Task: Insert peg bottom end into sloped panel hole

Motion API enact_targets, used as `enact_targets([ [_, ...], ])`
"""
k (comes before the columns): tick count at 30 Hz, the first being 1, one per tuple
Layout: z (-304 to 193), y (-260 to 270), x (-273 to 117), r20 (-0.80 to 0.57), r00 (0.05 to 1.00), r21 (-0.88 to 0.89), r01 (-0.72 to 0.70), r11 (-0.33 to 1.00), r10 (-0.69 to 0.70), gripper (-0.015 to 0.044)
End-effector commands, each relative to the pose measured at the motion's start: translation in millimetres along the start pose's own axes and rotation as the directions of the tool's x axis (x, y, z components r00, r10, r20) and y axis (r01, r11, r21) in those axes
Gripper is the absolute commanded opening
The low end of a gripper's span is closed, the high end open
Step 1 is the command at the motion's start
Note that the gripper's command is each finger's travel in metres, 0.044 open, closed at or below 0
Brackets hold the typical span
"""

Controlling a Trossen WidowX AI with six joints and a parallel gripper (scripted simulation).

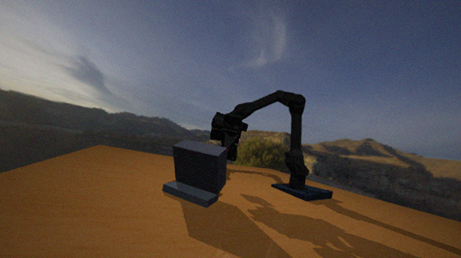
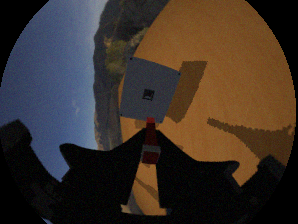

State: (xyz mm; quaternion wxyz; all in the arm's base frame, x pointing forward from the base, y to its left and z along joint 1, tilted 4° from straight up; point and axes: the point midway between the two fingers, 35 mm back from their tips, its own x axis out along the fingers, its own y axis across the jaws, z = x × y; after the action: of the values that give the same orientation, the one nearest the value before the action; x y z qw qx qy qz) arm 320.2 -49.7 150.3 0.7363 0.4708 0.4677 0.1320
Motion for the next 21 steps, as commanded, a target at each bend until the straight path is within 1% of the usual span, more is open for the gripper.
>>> enact_targets([
  [1,-0.3,-3.6,-3.3,0.014,1.000,0.023,-0.021,1.000,0.021,0.0000],
  [21,7.2,-11.6,-24.3,0.098,0.990,0.071,-0.109,0.991,0.102,0.0000],
])
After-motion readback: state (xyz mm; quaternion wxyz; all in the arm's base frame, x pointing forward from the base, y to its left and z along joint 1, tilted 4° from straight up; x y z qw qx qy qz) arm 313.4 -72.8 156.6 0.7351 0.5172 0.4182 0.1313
